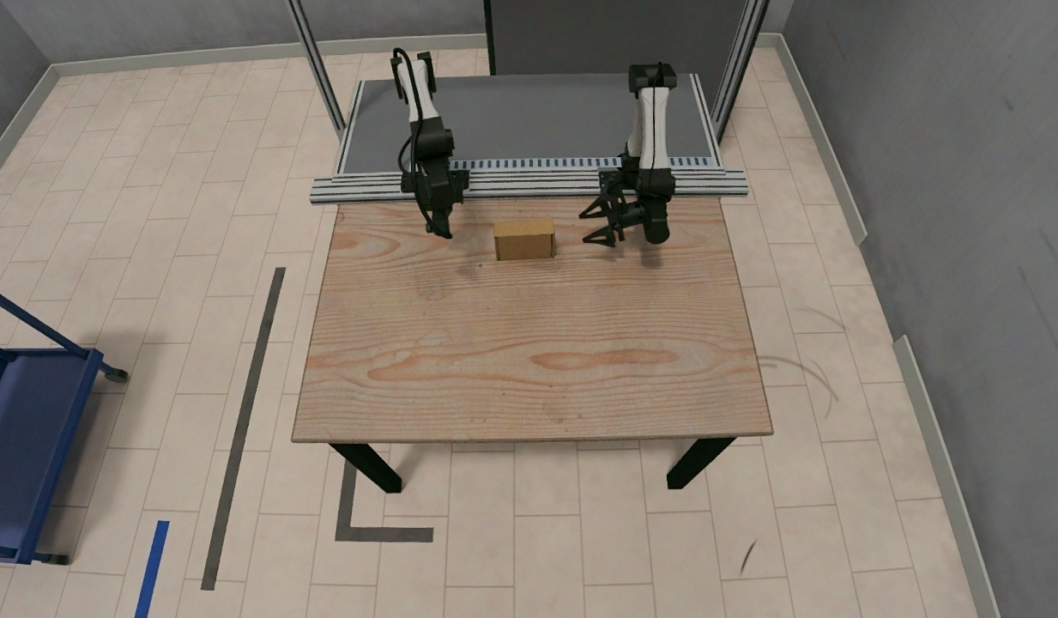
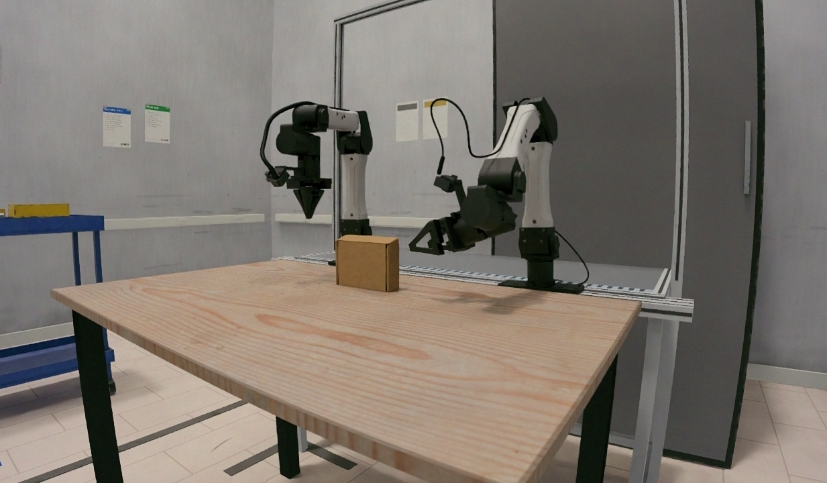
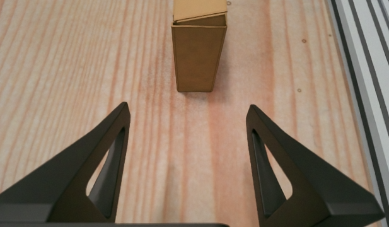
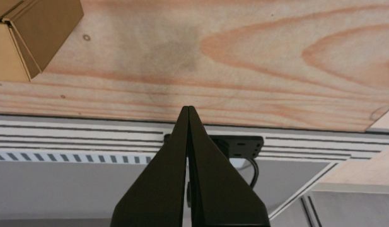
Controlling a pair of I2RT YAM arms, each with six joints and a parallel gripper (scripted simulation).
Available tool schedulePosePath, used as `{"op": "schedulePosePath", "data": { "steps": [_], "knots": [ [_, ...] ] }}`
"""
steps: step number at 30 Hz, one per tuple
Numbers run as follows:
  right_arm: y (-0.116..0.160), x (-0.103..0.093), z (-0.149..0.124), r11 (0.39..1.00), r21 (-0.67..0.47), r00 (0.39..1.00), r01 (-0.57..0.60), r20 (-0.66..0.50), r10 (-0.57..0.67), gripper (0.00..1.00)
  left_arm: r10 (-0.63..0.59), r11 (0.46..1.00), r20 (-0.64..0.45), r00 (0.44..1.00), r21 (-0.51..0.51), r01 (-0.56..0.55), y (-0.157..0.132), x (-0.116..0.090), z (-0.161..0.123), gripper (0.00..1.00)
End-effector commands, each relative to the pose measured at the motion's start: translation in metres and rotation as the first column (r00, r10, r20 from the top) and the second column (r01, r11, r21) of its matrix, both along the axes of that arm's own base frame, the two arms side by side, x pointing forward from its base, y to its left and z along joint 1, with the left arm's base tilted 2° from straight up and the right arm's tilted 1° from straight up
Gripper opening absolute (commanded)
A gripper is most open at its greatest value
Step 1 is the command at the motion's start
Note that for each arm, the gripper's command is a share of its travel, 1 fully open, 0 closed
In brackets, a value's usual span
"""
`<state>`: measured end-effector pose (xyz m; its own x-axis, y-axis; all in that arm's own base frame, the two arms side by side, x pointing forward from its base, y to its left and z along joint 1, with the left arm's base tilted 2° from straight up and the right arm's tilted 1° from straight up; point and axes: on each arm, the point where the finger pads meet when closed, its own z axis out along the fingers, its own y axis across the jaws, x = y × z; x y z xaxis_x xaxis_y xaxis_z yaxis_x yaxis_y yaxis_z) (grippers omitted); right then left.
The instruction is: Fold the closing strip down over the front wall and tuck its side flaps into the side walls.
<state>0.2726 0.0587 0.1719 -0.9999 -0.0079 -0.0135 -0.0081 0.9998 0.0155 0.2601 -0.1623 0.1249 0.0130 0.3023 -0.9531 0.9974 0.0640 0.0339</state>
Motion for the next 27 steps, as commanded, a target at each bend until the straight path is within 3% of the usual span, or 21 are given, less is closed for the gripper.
{"op": "schedulePosePath", "data": {
  "steps": [1, 3, 20, 27],
  "knots": [
    [-0.001, 0.001, 0.002, 1.000, 0.002, 1.000, -0.002, 0.007, 0.002, 0.01, -0.005, 1.000, -0.019, 1.000, -0.002, 0.004, 0.006, 0.000, 0.011, 0.80],
    [-0.001, 0.001, 0.002, 1.000, 0.002, 1.000, -0.002, 0.007, 0.002, 0.01, -0.005, 1.000, 0.016, 1.000, -0.002, 0.005, 0.008, -0.001, 0.026, 0.80],
    [-0.001, 0.001, 0.002, 1.000, 0.002, 1.000, -0.002, 0.007, 0.002, 0.01, -0.004, 1.000, -0.023, 1.000, 0.004, 0.004, 0.023, -0.001, 0.064, 0.80],
    [-0.001, 0.001, 0.002, 1.000, 0.002, 1.000, -0.002, 0.007, 0.002, 0.01, -0.002, 1.000, -0.024, 1.000, 0.004, 0.003, 0.023, -0.001, 0.065, 0.80]
  ]
}}
